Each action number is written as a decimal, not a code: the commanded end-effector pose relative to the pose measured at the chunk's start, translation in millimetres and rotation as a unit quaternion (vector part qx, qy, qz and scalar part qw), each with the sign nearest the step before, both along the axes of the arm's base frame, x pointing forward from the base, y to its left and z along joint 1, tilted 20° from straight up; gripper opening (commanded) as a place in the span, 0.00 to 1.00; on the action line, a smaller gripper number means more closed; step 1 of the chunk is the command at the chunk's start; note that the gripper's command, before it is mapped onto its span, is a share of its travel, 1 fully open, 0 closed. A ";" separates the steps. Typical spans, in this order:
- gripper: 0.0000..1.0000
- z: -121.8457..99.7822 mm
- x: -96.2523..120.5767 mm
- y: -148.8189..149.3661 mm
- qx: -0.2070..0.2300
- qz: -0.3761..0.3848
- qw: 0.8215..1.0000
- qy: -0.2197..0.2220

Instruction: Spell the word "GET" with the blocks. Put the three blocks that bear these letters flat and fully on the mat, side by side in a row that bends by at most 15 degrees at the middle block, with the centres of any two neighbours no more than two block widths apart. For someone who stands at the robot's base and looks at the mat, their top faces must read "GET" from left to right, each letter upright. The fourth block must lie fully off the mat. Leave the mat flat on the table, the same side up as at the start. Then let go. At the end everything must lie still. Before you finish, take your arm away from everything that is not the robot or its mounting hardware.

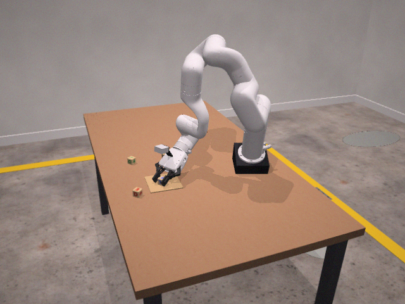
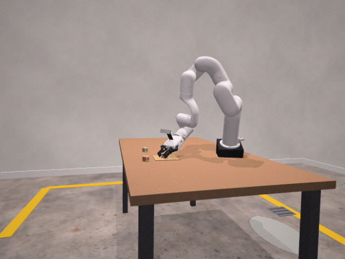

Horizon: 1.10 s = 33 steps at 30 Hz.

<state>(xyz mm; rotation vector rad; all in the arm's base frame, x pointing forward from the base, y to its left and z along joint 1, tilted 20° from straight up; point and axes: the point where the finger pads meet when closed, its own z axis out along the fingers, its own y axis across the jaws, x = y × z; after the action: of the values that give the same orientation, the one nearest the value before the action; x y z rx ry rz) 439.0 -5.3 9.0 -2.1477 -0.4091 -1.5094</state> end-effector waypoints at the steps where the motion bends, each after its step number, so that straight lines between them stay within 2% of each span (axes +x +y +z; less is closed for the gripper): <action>1: 0.47 5.2 0.1 -2.6 -0.001 -0.001 1.000 -0.001; 12: 0.47 40.2 -4.7 -14.1 -0.001 -0.001 1.000 -0.001; 25: 0.47 47.5 -6.4 -14.2 0.002 0.005 1.000 0.004; 29: 0.47 47.6 -11.1 -2.6 0.013 0.038 0.999 0.031; 31: 0.47 47.6 -11.1 -2.6 0.013 0.038 0.999 0.031; 33: 0.47 47.4 -15.9 6.4 0.020 0.066 0.996 0.058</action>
<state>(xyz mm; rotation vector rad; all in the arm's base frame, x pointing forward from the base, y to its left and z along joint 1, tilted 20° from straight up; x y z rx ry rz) 428.6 -10.6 55.5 -2.1354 -0.4321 -1.4268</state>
